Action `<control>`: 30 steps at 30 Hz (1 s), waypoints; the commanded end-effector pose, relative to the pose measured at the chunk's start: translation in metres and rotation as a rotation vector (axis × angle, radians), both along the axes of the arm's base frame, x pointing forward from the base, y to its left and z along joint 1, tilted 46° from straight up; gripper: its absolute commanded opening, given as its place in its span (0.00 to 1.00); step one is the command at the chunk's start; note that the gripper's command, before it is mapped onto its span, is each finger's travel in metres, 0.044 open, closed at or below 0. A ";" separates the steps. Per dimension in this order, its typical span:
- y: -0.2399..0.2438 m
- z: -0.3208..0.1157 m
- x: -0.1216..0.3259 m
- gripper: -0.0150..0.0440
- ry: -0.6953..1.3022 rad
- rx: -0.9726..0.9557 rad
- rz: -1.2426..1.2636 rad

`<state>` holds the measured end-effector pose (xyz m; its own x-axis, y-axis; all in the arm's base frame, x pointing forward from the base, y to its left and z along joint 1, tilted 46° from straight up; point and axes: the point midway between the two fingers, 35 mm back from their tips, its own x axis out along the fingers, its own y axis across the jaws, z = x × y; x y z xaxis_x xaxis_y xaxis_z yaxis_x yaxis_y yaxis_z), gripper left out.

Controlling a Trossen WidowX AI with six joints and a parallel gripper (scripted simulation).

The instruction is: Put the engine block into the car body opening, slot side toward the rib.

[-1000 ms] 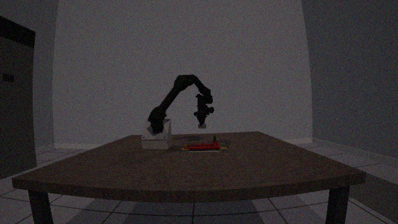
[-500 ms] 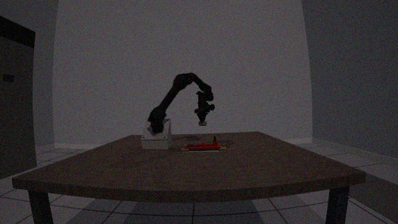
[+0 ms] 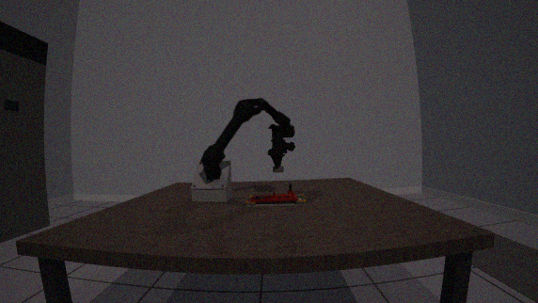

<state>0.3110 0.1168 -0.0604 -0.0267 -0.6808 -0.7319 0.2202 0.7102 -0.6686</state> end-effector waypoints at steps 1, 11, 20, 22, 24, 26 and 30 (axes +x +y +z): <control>-0.011 0.006 0.004 0.25 0.009 0.001 0.014; -0.038 0.020 0.014 0.25 0.030 0.009 0.044; -0.063 0.033 0.021 0.25 0.048 0.011 0.070; -0.069 0.036 0.022 0.25 0.052 0.011 0.075; -0.074 0.039 0.023 0.25 0.056 0.011 0.081; -0.080 0.042 0.023 0.25 0.060 0.010 0.085; -0.092 0.048 0.024 0.25 0.066 0.009 0.091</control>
